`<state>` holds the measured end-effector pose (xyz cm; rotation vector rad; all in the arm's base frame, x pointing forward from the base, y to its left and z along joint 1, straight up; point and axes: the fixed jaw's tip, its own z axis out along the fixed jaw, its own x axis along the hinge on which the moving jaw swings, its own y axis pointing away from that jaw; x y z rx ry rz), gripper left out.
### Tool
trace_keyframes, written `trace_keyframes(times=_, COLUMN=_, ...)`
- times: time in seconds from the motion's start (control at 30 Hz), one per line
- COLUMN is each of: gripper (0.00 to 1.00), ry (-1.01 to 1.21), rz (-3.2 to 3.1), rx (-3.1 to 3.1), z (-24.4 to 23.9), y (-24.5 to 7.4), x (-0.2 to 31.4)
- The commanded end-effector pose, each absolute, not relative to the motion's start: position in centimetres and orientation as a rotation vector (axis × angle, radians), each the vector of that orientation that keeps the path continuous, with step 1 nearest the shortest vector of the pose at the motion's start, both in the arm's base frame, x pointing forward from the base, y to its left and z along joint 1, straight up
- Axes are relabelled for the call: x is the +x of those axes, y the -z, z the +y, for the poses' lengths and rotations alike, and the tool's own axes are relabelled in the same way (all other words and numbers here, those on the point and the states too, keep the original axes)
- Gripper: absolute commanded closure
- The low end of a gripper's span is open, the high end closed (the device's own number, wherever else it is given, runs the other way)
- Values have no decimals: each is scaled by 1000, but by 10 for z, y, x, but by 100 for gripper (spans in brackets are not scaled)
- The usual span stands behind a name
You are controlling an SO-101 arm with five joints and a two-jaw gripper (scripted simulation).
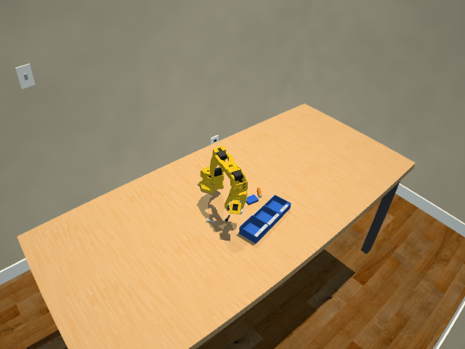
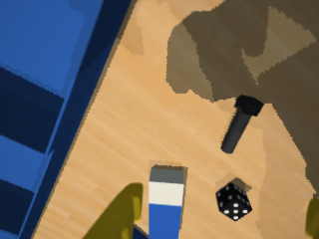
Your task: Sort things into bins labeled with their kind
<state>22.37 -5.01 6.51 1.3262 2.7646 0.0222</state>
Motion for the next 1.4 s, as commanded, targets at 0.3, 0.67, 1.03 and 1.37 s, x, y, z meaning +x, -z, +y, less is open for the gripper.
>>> trace_keyframes(times=0.3, gripper=78, ry=-12, rz=2652, rx=1597, z=-73, y=-66, x=202)
trace_keyframes(times=0.67, gripper=78, ry=-12, rz=2652, rx=1597, z=-73, y=-66, x=202)
trace_keyframes(times=1.03, gripper=78, ry=-10, rz=2641, rx=1627, z=-75, y=-67, x=196)
trace_keyframes(times=1.37, gripper=78, ry=-10, rz=2641, rx=1627, z=-75, y=-67, x=196)
